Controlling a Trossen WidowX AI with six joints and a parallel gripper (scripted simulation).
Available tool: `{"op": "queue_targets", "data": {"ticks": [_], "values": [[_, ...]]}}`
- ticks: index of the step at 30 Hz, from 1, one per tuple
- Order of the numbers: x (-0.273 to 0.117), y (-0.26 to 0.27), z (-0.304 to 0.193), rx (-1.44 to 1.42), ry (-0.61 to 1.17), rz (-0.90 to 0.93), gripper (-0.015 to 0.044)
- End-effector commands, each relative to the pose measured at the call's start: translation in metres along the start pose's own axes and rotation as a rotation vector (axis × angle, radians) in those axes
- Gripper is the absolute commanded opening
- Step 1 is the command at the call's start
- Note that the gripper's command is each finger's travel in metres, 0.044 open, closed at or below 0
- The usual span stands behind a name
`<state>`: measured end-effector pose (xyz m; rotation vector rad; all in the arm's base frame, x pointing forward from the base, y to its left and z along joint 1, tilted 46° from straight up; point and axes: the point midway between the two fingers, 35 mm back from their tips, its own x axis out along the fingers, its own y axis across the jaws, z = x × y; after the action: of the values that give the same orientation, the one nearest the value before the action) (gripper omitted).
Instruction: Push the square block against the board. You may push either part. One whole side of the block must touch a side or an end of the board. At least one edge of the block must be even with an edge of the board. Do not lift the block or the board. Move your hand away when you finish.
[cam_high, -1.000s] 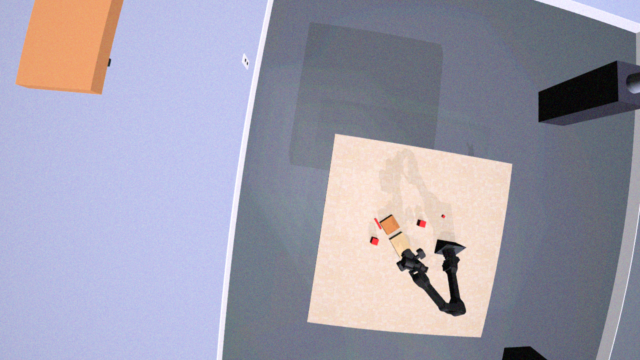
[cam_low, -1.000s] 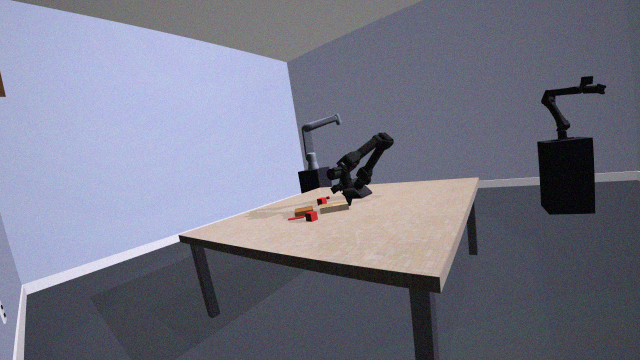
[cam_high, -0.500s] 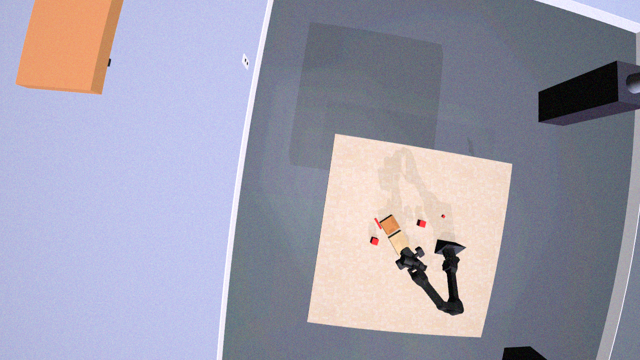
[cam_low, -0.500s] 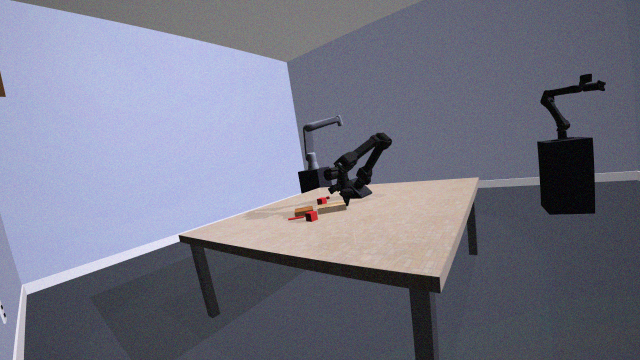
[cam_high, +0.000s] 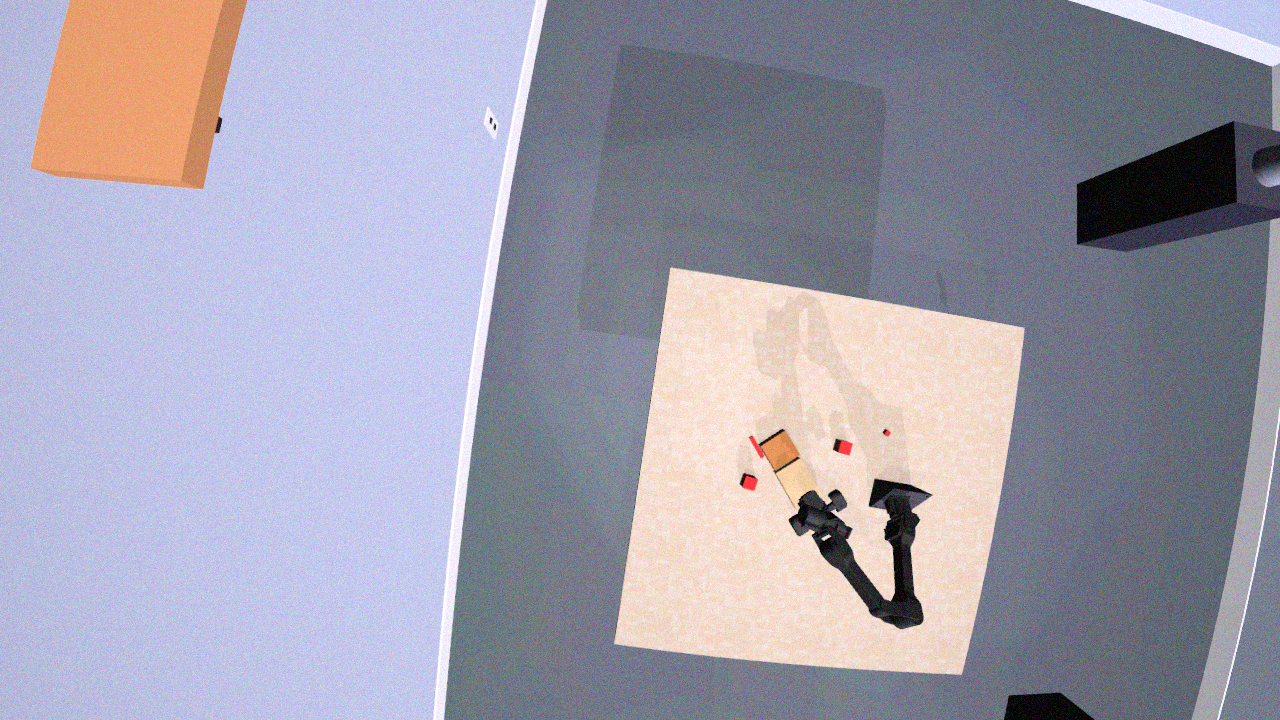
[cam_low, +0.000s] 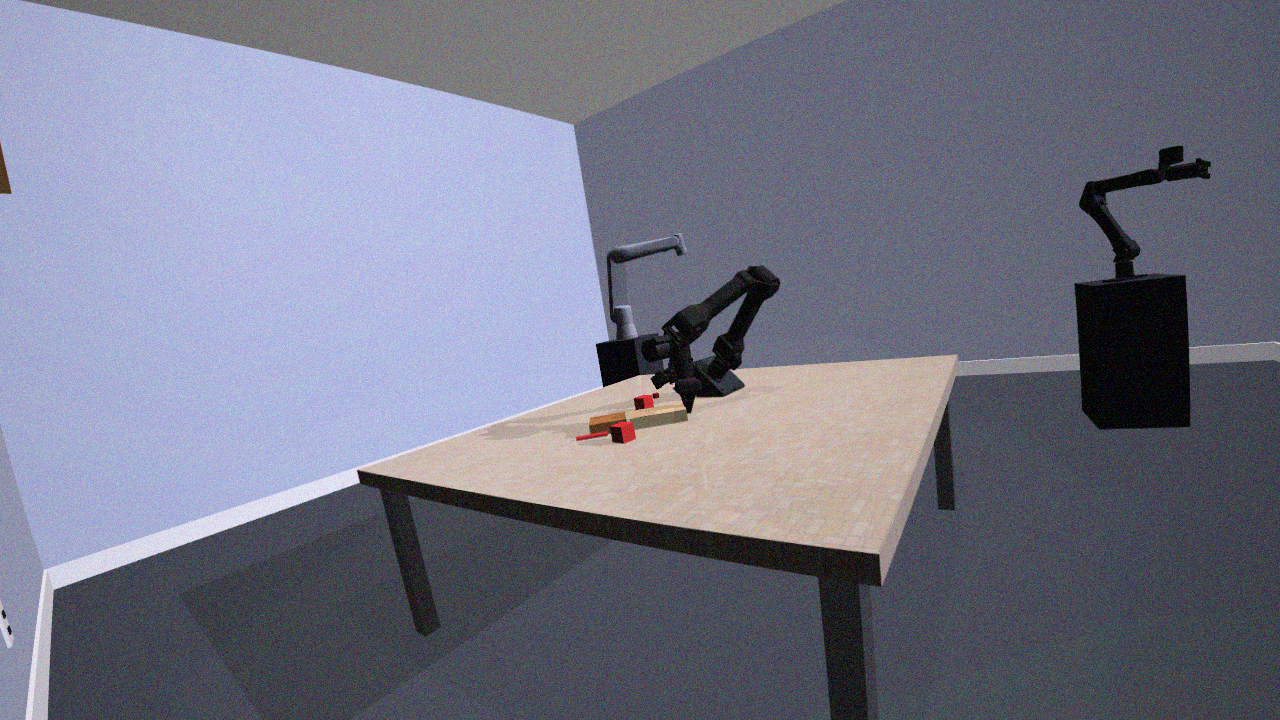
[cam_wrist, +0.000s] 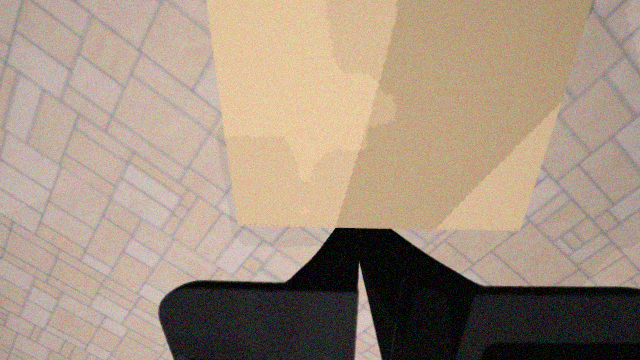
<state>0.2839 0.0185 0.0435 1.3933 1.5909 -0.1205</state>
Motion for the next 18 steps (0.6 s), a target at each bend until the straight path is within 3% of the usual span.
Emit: {"op": "queue_targets", "data": {"ticks": [1,18], "values": [[0.001,-0.001,0.007,-0.005,-0.004,-0.005,0.0],[0.001,-0.001,0.012,-0.005,-0.004,-0.005,0.0]]}}
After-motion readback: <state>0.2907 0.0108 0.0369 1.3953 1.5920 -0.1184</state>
